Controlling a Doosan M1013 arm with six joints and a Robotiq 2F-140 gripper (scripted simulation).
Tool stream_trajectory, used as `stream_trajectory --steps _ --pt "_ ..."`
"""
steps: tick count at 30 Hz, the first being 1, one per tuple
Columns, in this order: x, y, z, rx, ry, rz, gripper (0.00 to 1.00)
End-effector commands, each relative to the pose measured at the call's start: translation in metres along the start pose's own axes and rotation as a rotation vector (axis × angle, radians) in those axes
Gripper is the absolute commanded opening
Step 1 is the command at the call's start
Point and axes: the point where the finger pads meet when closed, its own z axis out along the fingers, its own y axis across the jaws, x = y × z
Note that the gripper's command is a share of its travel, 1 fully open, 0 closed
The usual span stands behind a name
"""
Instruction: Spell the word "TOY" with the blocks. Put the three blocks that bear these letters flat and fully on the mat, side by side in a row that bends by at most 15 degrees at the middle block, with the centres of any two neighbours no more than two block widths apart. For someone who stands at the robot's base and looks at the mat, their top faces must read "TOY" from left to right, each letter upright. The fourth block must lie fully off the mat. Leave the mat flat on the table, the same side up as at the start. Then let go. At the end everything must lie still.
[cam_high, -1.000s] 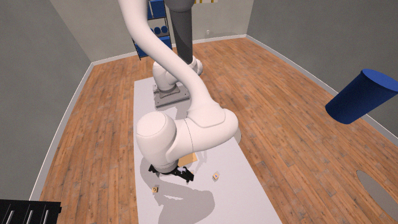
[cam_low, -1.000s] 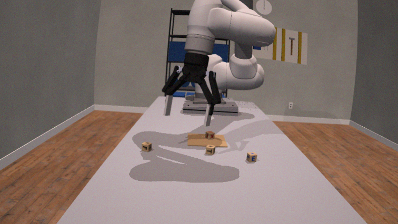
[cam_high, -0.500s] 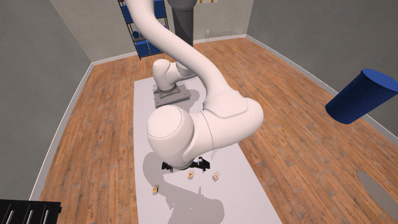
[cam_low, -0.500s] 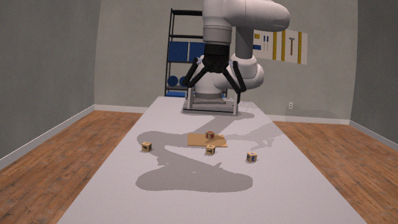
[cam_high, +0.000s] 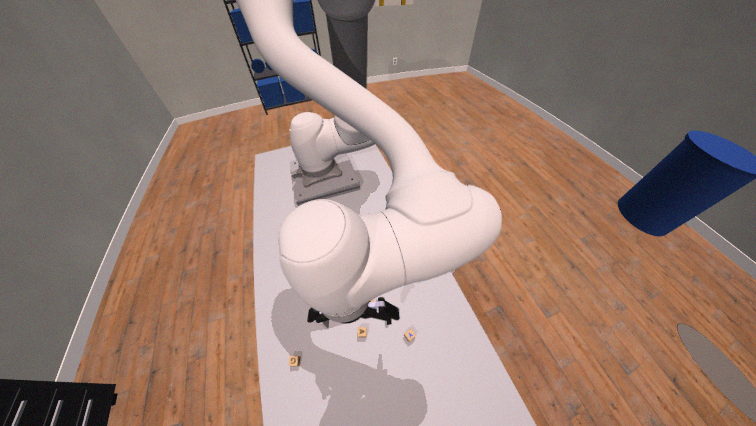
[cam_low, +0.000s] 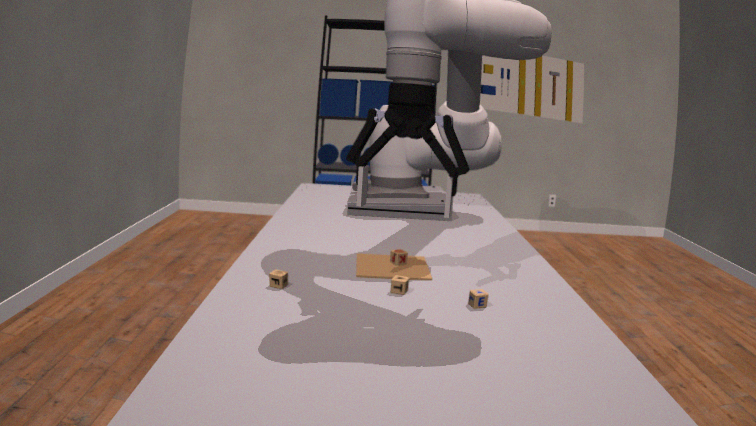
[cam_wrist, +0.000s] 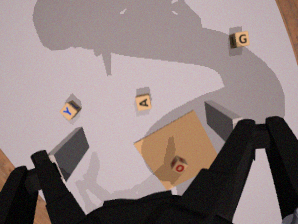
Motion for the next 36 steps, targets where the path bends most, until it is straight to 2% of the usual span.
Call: stream_trajectory --steps 1,4,36 --pt "0.000 -0.003 -0.001 0.003 -0.002 -0.047 1.00" --pt "0.000 -0.003 0.000 0.003 -0.002 -0.069 1.00" --pt "0.001 -0.003 0.010 0.004 -0.001 -0.957 1.00"
